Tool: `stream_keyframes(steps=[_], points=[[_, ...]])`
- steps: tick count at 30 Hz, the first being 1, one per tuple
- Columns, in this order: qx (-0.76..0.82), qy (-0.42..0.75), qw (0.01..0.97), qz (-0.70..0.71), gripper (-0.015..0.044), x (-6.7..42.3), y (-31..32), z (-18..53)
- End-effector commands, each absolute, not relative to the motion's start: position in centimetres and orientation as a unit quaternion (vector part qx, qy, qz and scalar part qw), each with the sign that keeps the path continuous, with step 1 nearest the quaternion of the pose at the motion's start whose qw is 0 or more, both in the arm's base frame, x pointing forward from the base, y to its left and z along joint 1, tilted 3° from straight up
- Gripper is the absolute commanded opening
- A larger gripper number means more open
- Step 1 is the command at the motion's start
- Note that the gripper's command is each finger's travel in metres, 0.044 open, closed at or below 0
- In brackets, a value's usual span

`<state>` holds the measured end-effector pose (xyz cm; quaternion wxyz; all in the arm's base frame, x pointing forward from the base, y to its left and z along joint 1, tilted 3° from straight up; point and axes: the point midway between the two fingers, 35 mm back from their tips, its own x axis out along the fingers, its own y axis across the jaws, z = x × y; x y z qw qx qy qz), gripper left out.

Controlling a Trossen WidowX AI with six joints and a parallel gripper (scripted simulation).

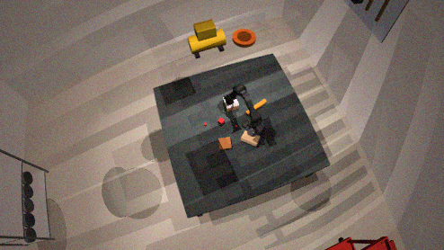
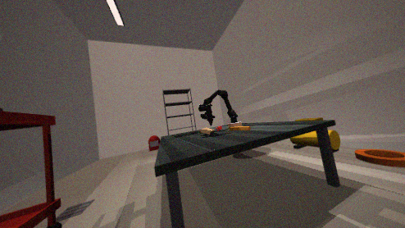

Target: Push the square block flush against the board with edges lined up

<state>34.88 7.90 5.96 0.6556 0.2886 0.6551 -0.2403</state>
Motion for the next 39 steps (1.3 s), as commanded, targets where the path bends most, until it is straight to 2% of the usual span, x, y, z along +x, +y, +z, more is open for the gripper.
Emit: stream_keyframes(steps=[1,32,36,39], points=[[0.286,0.655,0.656,-0.241,0.0,35.1,7.8,5.9],[0.286,0.66,0.652,-0.24,0.0,32.0,10.9,6.0],[0.287,0.657,0.655,-0.24,0.0,31.9,10.6,10.7],[0.287,0.656,0.655,-0.24,0.0,31.8,10.6,10.9]])
